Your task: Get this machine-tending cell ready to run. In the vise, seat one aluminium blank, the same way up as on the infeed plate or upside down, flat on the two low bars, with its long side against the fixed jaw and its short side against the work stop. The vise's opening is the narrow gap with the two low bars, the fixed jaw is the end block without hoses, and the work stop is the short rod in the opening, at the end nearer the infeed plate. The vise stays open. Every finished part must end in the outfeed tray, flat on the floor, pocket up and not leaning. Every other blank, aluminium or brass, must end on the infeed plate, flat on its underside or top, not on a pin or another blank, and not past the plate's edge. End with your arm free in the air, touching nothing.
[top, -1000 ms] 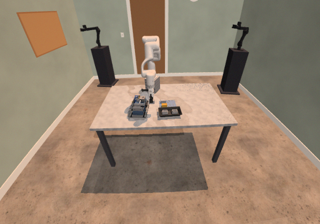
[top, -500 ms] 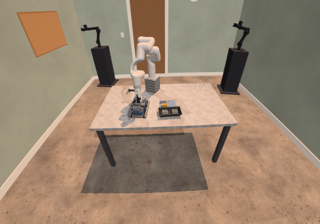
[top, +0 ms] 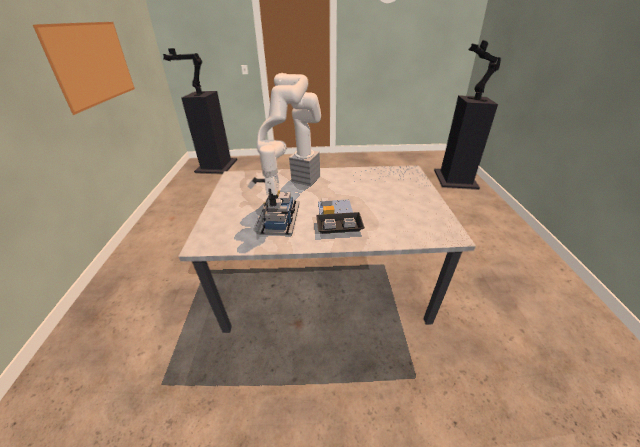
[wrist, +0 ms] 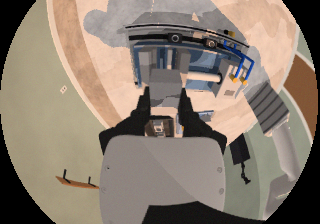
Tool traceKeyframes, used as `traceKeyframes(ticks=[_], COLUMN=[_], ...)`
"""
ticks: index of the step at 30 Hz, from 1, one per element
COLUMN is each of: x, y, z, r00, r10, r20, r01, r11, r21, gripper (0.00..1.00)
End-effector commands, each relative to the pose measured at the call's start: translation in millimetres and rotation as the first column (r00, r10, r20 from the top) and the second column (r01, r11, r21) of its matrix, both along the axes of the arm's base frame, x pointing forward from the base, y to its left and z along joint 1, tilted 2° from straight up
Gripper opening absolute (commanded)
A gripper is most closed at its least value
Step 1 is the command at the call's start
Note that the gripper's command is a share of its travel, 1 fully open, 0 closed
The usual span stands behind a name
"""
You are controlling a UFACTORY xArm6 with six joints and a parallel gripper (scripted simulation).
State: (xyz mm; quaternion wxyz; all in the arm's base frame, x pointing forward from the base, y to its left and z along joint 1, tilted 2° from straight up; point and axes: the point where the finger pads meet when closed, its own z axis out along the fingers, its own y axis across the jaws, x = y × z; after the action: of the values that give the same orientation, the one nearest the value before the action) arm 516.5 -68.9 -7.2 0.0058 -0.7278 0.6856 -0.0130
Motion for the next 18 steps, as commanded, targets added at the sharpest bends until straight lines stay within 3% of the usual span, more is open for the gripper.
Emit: traceKeyframes(ticks=[1, 18], x=[1.8, 3.3], y=[-0.6, -2.1], z=[1.9, 2.3], r00=[1.0, 1.0], r10=[0.0, -0.001], r20=[0.005, 0.005], r01=[0.0, 0.001], r11=[1.0, 1.0], r21=[-0.001, -0.001], gripper=[0.0, 0.0])
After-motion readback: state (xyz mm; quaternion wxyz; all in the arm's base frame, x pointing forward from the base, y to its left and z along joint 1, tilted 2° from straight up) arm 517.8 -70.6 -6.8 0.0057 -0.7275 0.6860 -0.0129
